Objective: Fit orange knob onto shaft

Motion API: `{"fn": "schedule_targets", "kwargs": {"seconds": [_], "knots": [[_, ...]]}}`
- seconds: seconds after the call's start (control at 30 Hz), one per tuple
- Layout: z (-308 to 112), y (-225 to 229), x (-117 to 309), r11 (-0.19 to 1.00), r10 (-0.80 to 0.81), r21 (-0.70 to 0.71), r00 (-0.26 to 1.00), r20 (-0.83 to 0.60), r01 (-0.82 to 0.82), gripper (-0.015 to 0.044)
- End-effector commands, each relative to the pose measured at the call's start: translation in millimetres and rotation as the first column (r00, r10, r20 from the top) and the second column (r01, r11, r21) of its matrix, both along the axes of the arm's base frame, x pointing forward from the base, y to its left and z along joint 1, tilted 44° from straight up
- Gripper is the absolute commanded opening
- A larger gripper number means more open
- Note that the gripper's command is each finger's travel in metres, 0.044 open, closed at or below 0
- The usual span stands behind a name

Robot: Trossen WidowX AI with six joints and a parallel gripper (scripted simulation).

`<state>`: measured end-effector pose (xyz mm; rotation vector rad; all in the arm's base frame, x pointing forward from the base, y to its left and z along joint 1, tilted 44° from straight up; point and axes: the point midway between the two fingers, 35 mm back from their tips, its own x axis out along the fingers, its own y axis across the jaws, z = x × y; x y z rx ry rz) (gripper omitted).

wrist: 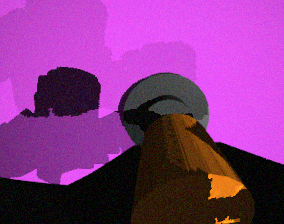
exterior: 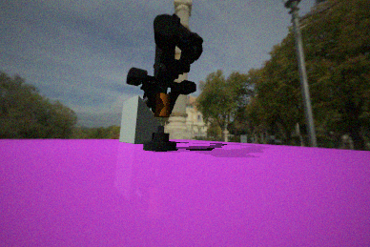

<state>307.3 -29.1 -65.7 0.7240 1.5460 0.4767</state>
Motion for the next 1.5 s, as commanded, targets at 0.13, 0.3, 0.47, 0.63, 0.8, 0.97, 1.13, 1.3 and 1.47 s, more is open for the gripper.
{"fn": "schedule_targets", "kwargs": {"seconds": [0.13, 0.3, 0.47, 0.63, 0.8, 0.97, 1.13, 1.3, 1.47], "knots": [[2.1, 1.3, -2.7, 0.987, -0.158, -0.014, 0.976, -0.150, 0.158, 0.0000], [2.7, 1.9, -3.3, 0.966, -0.255, -0.034, 0.936, -0.242, 0.255, 0.0000], [2.7, 1.9, -2.6, 0.936, -0.348, -0.063, 0.878, -0.330, 0.347, 0.0000], [2.1, 1.3, -1.4, 0.897, -0.432, -0.100, 0.803, -0.410, 0.431, 0.0000], [0.8, 0.0, 0.0, 0.850, -0.508, -0.145, 0.714, -0.482, 0.507, 0.0000], [-0.1, -1.1, 0.7, 0.804, -0.565, -0.188, 0.627, -0.537, 0.564, 0.0000], [0.1, -0.9, 0.4, 0.759, -0.610, -0.231, 0.540, -0.580, 0.609, 0.0000], [0.4, -0.5, -0.7, 0.700, -0.655, -0.288, 0.427, -0.623, 0.654, 0.0000], [-0.7, 1.4, -2.0, 0.697, -0.657, -0.290, 0.422, -0.625, 0.656, 0.0000]]}}
